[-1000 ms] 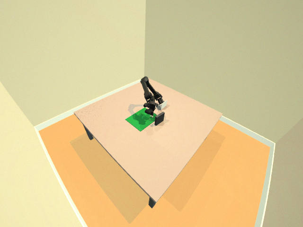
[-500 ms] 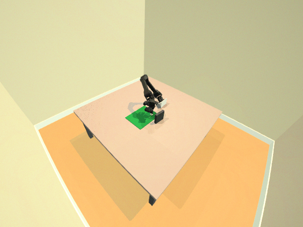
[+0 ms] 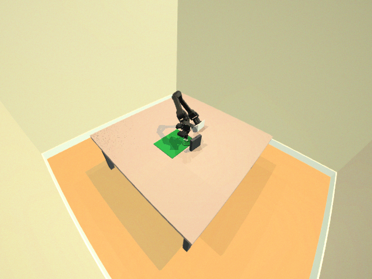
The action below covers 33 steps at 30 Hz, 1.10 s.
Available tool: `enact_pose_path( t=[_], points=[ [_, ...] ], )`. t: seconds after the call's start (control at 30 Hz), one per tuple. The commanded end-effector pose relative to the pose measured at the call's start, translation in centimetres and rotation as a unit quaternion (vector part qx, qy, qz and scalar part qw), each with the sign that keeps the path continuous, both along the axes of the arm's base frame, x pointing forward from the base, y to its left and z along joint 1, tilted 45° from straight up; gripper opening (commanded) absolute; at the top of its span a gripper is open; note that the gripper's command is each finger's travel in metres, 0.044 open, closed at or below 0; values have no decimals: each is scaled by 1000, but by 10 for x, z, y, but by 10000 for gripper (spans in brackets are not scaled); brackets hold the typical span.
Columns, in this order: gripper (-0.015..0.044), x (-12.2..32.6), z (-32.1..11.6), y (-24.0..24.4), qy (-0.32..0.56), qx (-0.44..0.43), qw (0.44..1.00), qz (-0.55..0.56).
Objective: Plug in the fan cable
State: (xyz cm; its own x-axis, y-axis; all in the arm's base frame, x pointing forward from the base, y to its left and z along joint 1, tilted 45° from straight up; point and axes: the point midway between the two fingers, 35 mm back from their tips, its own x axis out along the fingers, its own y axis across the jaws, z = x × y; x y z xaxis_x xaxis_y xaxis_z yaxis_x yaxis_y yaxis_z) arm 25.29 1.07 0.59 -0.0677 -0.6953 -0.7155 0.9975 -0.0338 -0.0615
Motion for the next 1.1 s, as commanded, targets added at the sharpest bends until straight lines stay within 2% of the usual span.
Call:
enact_pose_path(
  t=[0.0, 1.07],
  points=[
    [0, 0, -1, -1, 0, -2, 1000, -1],
    [0, 0, -7, -7, -3, -2, 1000, -3]
  ],
)
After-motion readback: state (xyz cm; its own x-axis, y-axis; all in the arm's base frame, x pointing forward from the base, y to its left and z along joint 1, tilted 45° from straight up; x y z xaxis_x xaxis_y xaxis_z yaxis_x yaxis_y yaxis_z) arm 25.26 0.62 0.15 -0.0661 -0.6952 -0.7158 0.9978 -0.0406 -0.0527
